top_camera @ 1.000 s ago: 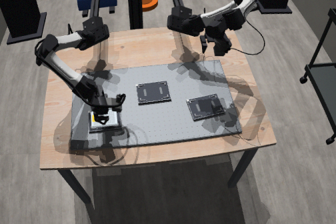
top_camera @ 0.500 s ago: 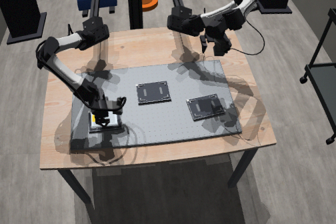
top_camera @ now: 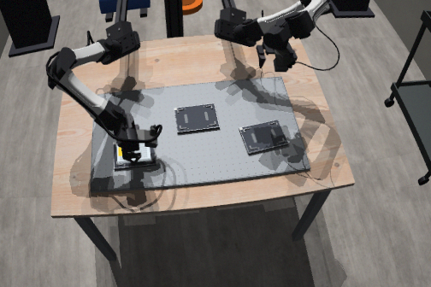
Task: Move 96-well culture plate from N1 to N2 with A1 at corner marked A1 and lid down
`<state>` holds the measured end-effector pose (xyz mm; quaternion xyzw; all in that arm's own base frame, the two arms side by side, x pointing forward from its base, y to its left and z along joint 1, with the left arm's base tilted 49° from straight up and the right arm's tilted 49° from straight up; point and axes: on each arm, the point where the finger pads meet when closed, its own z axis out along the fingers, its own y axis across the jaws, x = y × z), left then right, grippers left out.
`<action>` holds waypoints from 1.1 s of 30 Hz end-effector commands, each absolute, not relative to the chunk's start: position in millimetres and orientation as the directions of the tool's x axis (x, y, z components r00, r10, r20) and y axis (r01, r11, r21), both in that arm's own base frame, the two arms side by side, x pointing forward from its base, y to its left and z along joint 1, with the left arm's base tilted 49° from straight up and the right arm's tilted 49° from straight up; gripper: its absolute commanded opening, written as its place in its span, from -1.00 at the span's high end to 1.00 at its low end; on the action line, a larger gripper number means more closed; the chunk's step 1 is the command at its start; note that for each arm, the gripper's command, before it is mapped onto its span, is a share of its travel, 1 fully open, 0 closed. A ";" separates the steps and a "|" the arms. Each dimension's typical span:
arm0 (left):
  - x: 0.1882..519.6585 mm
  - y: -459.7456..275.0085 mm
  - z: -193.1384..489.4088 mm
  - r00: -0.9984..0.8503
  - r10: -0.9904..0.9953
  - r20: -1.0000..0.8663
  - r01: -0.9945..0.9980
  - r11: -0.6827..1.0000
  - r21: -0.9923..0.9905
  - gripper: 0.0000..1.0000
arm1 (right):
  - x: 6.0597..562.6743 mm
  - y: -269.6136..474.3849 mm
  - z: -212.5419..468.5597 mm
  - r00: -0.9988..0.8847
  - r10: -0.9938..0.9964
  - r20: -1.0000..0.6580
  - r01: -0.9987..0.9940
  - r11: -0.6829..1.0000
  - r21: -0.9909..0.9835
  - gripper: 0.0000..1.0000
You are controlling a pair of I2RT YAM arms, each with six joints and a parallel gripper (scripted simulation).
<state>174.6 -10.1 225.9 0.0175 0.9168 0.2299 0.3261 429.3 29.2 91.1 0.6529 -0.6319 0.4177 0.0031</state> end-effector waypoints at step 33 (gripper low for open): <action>172.2 -10.2 221.9 -0.818 0.175 -0.548 -0.173 0.833 0.525 -1.00 | 426.2 21.0 97.1 -0.150 -0.828 0.540 -0.824 -0.197 -0.531 -1.00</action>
